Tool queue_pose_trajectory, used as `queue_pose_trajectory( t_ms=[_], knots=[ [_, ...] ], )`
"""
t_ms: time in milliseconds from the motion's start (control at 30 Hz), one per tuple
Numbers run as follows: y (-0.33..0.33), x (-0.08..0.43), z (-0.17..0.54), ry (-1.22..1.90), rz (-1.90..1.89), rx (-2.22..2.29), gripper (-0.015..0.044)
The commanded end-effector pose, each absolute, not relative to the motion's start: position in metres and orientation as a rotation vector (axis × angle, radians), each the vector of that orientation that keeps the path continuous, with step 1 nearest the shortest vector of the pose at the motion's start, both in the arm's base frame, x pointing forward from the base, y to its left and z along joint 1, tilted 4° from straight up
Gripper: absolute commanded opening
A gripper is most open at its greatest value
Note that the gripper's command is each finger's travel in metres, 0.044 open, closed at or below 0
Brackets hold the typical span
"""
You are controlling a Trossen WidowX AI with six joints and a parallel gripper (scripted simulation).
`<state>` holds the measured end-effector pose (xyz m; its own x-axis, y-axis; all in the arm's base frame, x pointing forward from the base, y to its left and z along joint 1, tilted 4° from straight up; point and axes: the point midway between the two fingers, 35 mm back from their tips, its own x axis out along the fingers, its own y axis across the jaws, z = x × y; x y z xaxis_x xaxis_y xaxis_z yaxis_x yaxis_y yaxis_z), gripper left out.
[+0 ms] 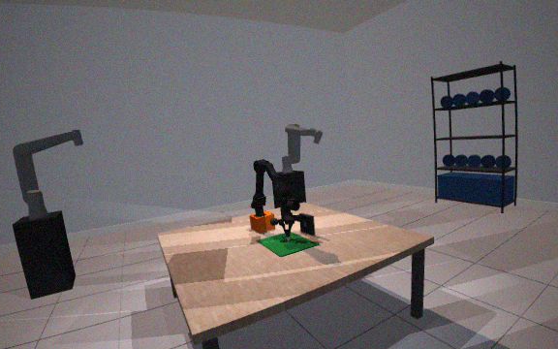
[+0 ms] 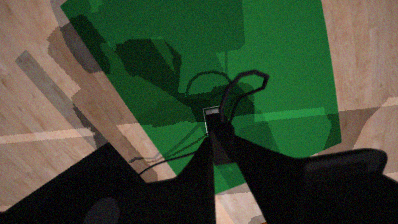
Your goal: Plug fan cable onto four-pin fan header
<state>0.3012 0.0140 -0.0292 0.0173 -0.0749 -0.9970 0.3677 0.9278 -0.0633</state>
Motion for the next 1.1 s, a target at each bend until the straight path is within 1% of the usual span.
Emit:
queue_pose_trajectory(
  t_ms=[0,1067],
  knots=[
    [0.014,0.3,-0.033,1.524,-0.352,0.241,0.0],
    [0.013,0.3,-0.045,1.524,-0.352,0.241,0.0]
  ],
)
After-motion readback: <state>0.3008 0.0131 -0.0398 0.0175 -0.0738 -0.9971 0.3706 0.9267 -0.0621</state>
